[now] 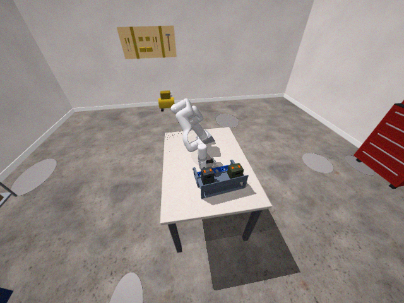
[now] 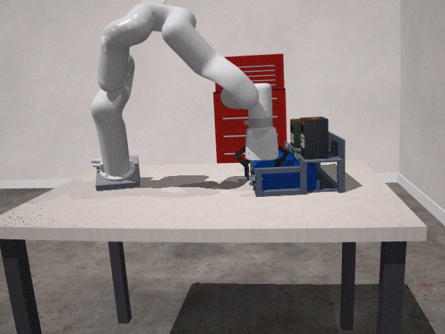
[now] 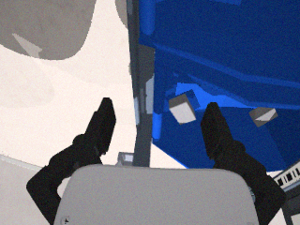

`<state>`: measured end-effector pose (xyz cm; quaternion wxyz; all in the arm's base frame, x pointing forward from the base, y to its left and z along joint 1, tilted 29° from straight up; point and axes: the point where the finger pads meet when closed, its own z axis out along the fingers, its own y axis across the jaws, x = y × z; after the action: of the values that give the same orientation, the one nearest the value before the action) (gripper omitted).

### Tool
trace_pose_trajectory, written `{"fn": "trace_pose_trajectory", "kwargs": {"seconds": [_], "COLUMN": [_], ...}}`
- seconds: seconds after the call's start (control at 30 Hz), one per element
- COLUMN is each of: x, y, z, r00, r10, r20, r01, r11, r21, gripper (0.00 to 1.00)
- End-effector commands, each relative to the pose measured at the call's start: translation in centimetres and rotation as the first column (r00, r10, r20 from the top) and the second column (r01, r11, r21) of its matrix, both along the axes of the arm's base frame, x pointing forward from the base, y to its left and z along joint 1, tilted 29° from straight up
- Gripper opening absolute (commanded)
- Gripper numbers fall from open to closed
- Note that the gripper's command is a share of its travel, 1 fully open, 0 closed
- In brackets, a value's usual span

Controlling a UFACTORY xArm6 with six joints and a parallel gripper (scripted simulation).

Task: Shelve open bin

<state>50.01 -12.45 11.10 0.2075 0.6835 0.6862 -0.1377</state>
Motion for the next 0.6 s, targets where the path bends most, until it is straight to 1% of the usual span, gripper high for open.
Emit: {"fn": "trace_pose_trajectory", "kwargs": {"seconds": [0.0,0.13,0.53,0.57], "x": [0.0,-0.3,-0.3,-0.4], "y": [0.4,1.9,1.9,2.4], "z": [0.9,3.7,3.7,4.6], "r00": [1.0,1.0,1.0,1.0], "r10": [0.001,0.001,0.001,0.001], "r20": [0.004,0.004,0.004,0.003], "r01": [-0.001,-0.001,-0.001,-0.001], "r11": [1.0,1.0,1.0,1.0], "r21": [0.0,0.0,0.0,0.0], "gripper": [1.0,1.0,1.0,1.0]}}
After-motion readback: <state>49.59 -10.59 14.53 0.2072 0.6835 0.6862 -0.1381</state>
